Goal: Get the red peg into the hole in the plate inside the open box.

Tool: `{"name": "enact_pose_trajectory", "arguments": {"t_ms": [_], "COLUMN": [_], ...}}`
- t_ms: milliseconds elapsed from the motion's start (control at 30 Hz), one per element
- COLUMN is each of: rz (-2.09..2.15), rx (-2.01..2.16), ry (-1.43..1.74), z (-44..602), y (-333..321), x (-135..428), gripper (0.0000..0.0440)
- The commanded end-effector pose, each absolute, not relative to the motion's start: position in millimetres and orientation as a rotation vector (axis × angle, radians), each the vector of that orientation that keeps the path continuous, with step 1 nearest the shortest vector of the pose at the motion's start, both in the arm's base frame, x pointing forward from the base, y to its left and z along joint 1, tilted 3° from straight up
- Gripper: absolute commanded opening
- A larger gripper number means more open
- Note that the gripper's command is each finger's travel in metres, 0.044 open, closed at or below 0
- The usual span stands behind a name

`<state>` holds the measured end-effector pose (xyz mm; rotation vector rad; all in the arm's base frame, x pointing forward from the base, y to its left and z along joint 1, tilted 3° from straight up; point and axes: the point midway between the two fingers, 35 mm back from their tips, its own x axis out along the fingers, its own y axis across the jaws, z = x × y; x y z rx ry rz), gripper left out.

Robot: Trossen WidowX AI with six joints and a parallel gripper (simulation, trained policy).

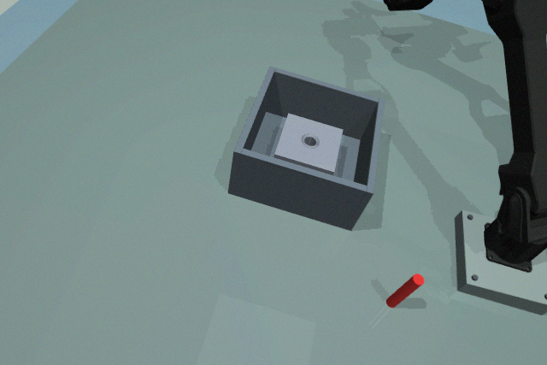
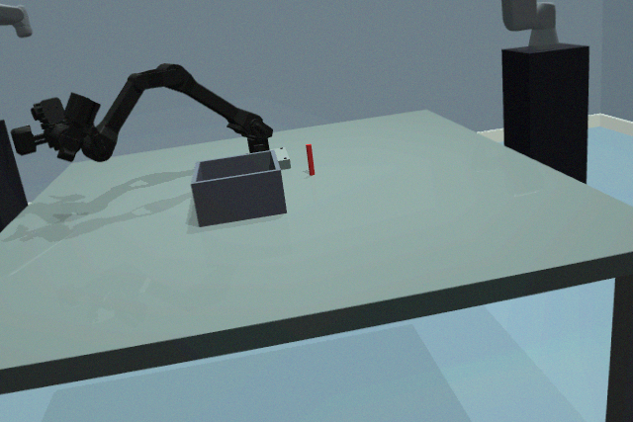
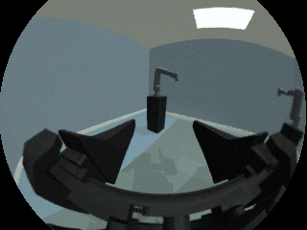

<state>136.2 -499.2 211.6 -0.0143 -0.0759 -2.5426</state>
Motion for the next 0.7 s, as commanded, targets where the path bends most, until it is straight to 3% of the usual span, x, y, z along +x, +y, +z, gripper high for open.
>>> {"name": "enact_pose_trajectory", "arguments": {"t_ms": [0,100,667], "rz": [-2.533,-2.481,-1.906], "rx": [-0.025,-0.063,-0.117], "ry": [-0.048,0.038,0.146], "z": [212.6,218.3,262.7], "y": [-497.8,-491.1,-392.8], "x": [139.1,155.3,322.9], "gripper": [0.0417,0.0440,0.0440]}}
